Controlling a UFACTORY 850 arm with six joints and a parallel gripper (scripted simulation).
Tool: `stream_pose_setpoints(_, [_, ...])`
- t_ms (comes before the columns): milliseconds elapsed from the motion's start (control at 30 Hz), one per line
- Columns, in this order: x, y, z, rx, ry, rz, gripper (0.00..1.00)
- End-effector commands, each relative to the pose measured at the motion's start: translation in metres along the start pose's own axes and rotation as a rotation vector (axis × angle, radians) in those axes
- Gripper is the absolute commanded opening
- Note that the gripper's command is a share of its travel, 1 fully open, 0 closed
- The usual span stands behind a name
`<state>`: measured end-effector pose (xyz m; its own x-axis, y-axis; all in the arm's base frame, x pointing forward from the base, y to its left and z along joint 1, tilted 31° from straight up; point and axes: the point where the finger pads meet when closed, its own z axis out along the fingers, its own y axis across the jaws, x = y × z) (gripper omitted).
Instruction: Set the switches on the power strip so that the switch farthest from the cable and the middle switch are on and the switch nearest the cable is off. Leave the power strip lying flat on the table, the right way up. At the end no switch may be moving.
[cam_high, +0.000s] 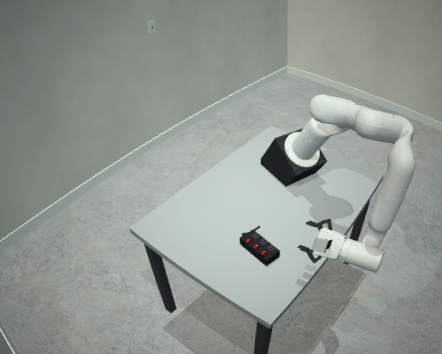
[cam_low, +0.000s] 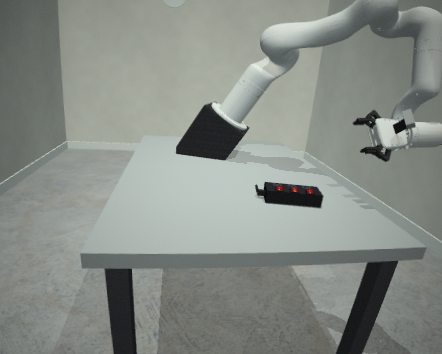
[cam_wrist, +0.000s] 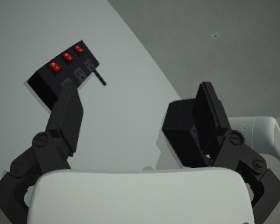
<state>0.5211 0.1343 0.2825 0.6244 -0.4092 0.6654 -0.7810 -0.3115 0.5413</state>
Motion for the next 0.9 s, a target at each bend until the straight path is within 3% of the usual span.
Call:
stream_pose_setpoints(0, [0.001,0.000,0.000,0.001,0.000,0.001,1.00])
stream_pose_setpoints(633, [-0.001,0.000,0.003,-0.006,-0.015,0.012,1.00])
stream_pose_setpoints(733, [-0.009,0.001,0.021,-0.044,-0.100,0.072,1.00])
stream_pose_setpoints(867, [-0.035,0.000,0.067,-0.149,-0.300,0.233,1.00])
